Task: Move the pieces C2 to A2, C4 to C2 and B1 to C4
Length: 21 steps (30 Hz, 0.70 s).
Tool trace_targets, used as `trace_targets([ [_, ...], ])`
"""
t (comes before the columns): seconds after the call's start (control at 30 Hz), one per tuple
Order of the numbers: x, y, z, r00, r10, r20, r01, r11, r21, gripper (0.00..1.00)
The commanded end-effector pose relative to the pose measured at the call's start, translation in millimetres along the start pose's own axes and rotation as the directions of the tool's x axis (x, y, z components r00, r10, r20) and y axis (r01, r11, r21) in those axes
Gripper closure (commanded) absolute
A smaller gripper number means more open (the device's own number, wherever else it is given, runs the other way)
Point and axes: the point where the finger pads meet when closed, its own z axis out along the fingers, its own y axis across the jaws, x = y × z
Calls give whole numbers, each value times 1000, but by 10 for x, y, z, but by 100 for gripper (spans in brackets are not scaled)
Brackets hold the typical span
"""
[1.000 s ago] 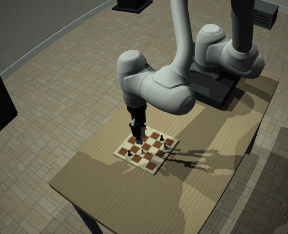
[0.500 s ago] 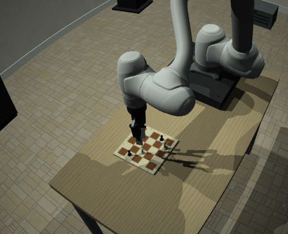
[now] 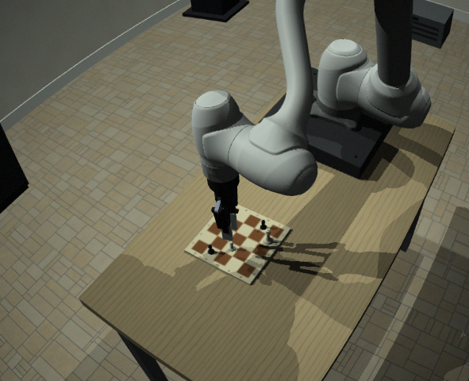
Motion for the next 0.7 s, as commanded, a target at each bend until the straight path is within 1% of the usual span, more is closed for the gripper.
trace_targets([
  [0.0,0,1,32,1000,0,0,0,1000,0,80],
  [0.4,-2,1,203,1000,0,0,0,1000,0,80],
  [0.67,-2,1,256,1000,0,0,0,1000,0,80],
])
